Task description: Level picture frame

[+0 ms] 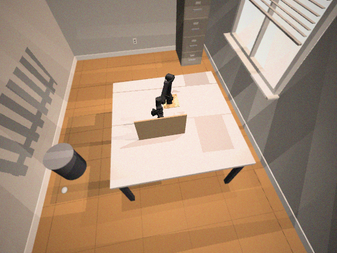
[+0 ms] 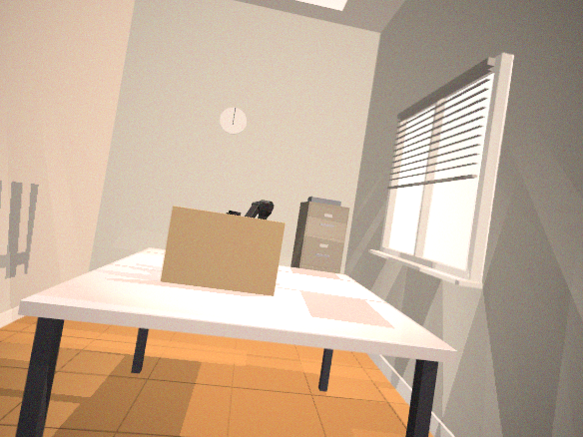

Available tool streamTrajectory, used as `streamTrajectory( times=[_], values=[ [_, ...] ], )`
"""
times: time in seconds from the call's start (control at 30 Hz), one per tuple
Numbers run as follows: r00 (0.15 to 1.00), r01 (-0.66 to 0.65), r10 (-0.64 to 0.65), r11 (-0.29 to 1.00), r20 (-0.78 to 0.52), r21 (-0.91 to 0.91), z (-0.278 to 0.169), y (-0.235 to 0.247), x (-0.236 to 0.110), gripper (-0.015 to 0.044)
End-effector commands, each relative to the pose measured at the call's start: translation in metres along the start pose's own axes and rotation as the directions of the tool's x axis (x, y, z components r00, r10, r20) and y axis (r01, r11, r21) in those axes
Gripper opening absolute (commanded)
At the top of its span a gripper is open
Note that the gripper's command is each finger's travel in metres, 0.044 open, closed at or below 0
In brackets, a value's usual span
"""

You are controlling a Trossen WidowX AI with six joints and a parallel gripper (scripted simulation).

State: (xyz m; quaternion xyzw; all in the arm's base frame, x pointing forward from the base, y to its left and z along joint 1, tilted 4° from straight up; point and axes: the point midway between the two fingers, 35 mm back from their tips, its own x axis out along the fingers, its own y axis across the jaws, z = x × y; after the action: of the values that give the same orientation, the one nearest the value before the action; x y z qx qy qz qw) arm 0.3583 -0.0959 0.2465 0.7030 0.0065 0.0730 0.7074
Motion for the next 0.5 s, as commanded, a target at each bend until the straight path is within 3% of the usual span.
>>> streamTrajectory(
  times=[0.0, 0.1, 0.43, 0.47],
  values=[
    [1.0, 0.0, 0.0, 1.0, 0.001, -0.022, -0.0001, -0.0004, 0.0, 0.0],
    [1.0, 0.0, 0.0, 0.999, 0.001, -0.035, -0.0001, -0.0005, 0.0, 0.0],
    [1.0, 0.0, 0.0, 1.0, 0.0, -0.02, -0.0001, -0.0001, 0.0, 0.026],
    [1.0, 0.0, 0.0, 1.0, 0.0, -0.02, -0.0001, -0.0001, 0.0, 0.026]
  ],
)
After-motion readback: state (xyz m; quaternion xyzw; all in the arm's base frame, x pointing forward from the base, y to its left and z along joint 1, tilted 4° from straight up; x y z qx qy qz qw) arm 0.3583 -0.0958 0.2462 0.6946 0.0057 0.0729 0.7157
